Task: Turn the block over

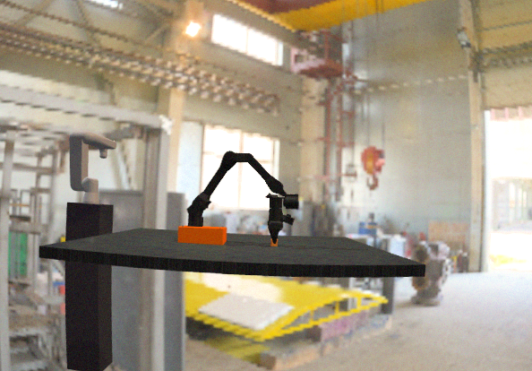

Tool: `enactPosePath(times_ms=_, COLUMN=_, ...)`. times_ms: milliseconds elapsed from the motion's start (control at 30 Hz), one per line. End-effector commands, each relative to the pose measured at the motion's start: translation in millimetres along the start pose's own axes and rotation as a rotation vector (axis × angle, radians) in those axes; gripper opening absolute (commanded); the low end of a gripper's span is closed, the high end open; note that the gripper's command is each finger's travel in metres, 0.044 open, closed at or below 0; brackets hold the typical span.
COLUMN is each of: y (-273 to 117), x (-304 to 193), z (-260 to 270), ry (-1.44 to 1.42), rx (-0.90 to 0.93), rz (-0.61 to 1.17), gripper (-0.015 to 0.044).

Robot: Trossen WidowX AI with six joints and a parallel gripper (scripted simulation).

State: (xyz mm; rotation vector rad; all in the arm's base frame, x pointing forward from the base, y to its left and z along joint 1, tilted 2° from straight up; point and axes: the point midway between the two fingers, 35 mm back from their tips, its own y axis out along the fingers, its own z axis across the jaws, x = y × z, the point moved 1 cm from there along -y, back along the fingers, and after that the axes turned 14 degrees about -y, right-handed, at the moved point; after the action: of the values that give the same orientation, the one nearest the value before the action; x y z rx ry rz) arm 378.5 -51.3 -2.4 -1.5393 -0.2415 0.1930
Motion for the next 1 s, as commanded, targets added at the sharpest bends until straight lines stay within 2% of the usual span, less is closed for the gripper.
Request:
enactPosePath(times_ms=0, y=1, x=0, z=0, ry=0.005, rx=-0.004, rz=0.002, gripper=0.0282)
enactPosePath(times_ms=200, y=1, x=0, z=0, ry=0.005, rx=-0.004, rz=0.002, gripper=0.0125)
enactPosePath(times_ms=700, y=1, x=0, z=0, ry=0.005, rx=-0.004, rz=0.002, gripper=0.0025)
enactPosePath(times_ms=733, y=0, x=0, z=0, ry=0.005, rx=-0.004, rz=0.002, gripper=0.0)
enactPosePath(times_ms=967, y=-29, x=0, z=0, ry=0.005, rx=-0.004, rz=0.002, gripper=0.0)
